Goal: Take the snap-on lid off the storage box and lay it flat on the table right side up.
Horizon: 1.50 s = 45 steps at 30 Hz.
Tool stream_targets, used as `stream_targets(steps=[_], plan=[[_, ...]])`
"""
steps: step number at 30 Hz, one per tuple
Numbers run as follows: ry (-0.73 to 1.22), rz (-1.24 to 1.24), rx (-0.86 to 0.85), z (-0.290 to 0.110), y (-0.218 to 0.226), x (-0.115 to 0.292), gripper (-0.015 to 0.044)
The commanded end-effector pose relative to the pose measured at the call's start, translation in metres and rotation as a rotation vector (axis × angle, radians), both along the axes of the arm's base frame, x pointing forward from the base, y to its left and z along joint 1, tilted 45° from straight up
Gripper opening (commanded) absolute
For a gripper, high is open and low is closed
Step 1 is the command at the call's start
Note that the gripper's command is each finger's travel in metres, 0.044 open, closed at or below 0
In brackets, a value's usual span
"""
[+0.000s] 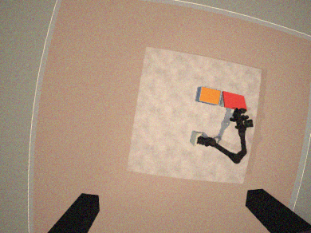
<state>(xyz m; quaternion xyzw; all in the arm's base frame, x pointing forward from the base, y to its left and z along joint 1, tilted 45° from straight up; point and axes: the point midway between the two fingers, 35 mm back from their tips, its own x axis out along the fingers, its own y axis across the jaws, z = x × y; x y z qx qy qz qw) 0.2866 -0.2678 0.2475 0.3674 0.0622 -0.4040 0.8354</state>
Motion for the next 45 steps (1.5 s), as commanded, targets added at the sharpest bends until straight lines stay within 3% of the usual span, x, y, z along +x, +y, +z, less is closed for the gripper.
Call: stream_targets(steps=[1, 30, 40, 42, 45], plan=[[0.032, -0.016, 0.02, -0.017, -0.007, -0.003, 0.0], [0.033, -0.016, 0.019, -0.033, -0.023, -0.007, 0.0], [0.032, -0.016, 0.019, -0.018, -0.018, -0.004, 0.0263], [0.032, -0.016, 0.019, -0.018, -0.018, -0.004, 0.0275], [0.032, -0.016, 0.019, -0.019, -0.017, -0.009, 0.0354]])
